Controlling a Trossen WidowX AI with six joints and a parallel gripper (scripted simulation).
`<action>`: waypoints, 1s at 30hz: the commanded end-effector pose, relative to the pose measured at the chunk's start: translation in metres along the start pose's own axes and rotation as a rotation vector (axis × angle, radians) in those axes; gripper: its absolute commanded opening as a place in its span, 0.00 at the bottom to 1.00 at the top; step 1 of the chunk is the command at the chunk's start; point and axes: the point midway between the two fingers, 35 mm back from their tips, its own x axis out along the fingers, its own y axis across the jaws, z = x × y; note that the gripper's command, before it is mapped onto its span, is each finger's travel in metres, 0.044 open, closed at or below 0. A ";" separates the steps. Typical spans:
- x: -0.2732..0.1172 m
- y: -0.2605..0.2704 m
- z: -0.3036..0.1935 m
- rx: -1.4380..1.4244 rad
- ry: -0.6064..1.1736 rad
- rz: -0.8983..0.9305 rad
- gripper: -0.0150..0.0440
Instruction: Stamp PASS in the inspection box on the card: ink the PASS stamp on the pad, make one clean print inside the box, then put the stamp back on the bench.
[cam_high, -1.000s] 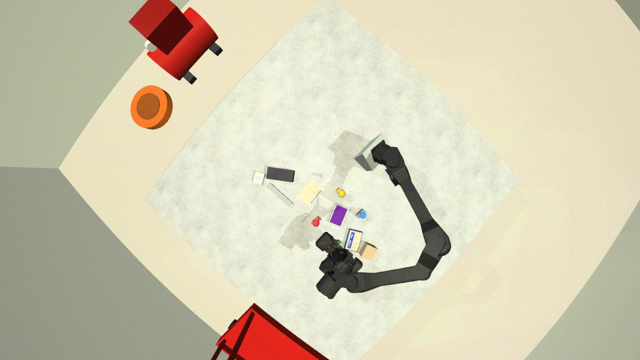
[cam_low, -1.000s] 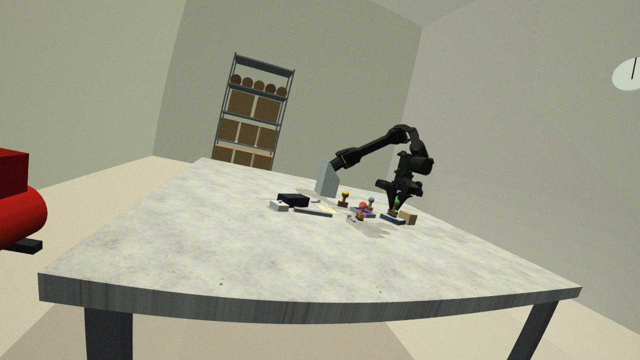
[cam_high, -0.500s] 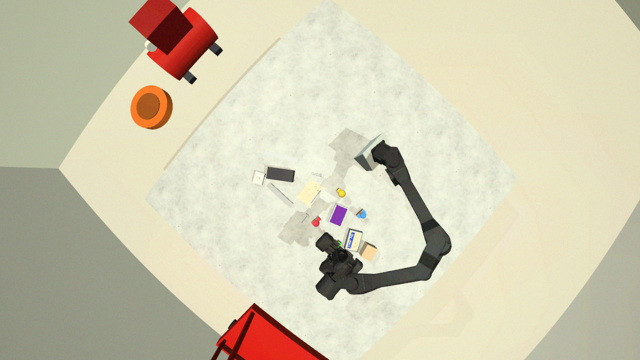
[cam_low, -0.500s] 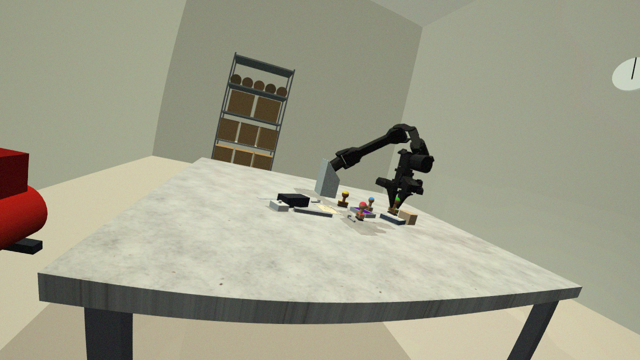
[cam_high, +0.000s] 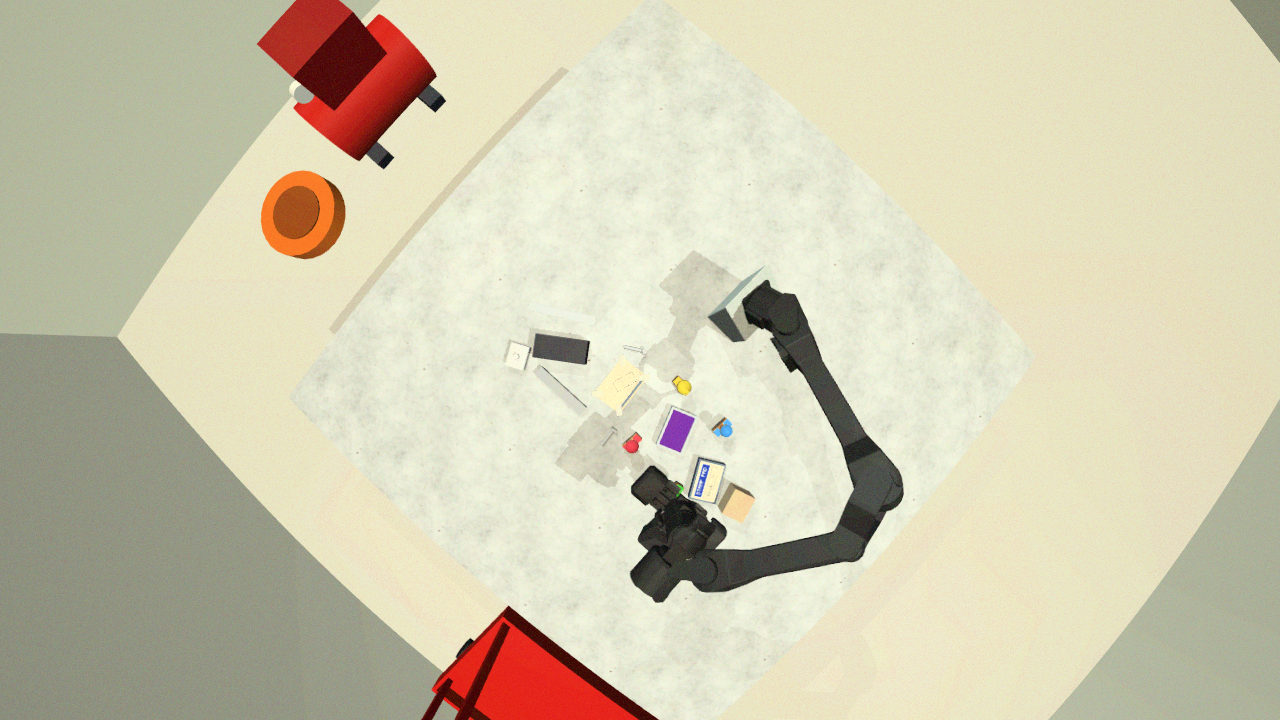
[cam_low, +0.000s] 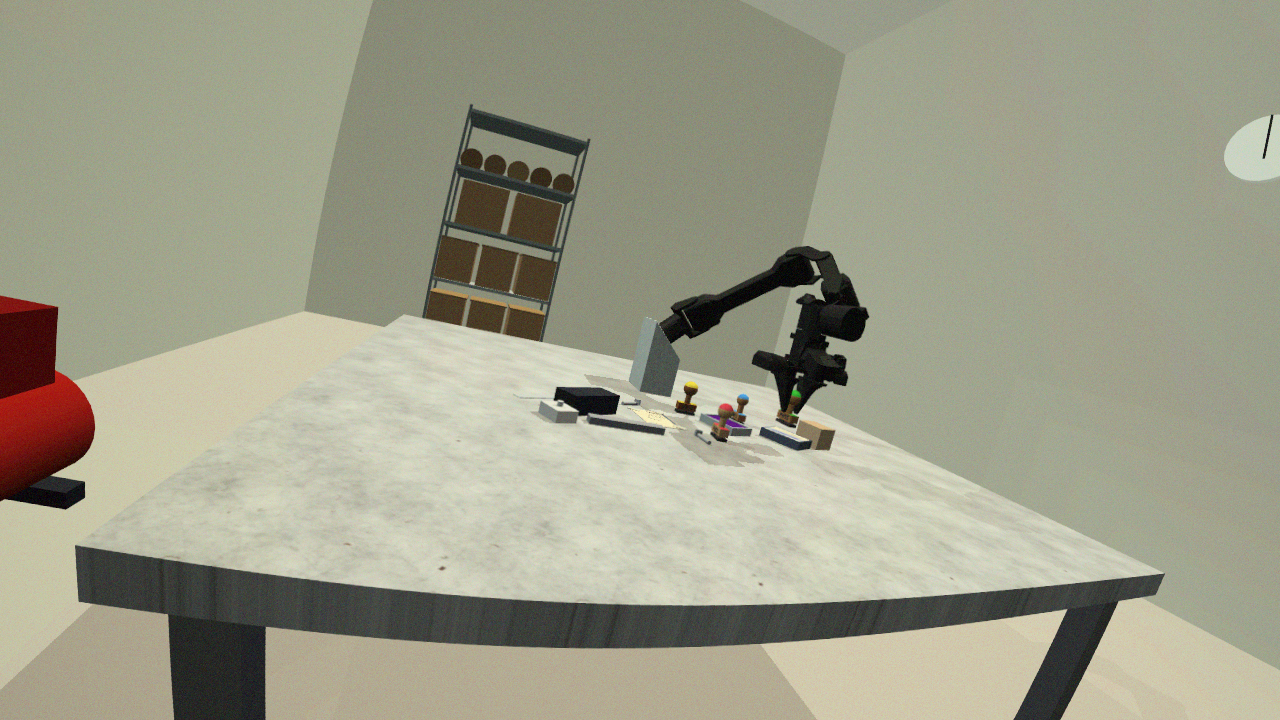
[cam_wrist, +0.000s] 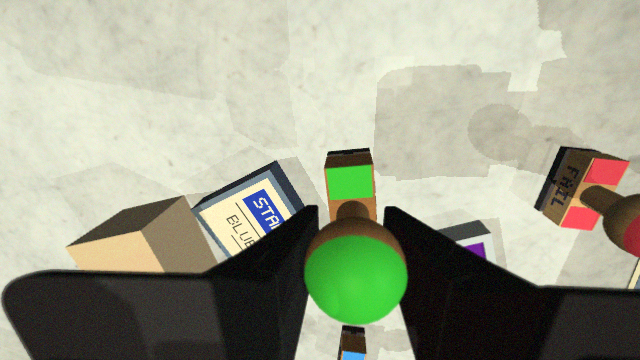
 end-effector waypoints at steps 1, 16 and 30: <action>-0.003 0.001 0.000 -0.006 -0.002 0.005 0.25; -0.011 0.001 0.000 -0.006 -0.002 0.007 0.25; -0.018 0.001 0.000 -0.006 -0.002 0.010 0.25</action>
